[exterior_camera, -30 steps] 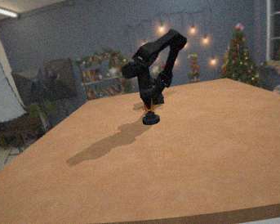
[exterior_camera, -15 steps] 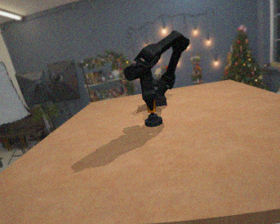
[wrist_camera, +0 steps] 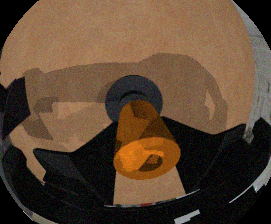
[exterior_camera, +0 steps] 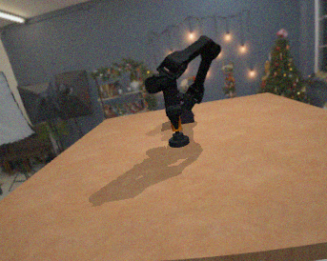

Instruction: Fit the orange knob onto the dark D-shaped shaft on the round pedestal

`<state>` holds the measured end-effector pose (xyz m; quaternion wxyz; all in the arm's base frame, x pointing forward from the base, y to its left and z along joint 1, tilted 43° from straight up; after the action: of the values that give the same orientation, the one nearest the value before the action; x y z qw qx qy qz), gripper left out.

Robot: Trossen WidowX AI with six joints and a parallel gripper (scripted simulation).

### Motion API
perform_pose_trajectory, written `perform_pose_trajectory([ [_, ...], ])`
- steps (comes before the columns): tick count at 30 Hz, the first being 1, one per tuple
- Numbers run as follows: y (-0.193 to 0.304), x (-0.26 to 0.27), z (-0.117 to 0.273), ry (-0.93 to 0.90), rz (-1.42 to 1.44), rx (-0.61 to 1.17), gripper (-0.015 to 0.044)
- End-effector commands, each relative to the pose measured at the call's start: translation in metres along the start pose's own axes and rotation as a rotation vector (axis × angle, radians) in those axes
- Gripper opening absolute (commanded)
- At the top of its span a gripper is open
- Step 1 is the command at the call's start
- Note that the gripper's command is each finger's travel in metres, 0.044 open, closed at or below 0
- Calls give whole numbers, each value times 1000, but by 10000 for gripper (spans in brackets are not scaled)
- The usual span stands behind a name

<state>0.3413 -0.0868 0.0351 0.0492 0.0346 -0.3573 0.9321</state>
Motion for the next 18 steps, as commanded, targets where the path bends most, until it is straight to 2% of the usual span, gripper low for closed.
perform_pose_trajectory([
  [1,1,1,-1,0,-1,0,0],
  [18,-1,4,4,0,54,0,0],
])
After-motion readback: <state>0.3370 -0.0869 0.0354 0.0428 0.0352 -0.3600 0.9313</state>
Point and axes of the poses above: the point midway between the two fingers, 35 mm back from their tips, its own z axis back along the fingers, its own x axis across the jaws, y = z × x, the point moved 6 cm from there along z, back along the fingers, and after that the axes turned 14 degrees about -z, right-handed, at the moved point
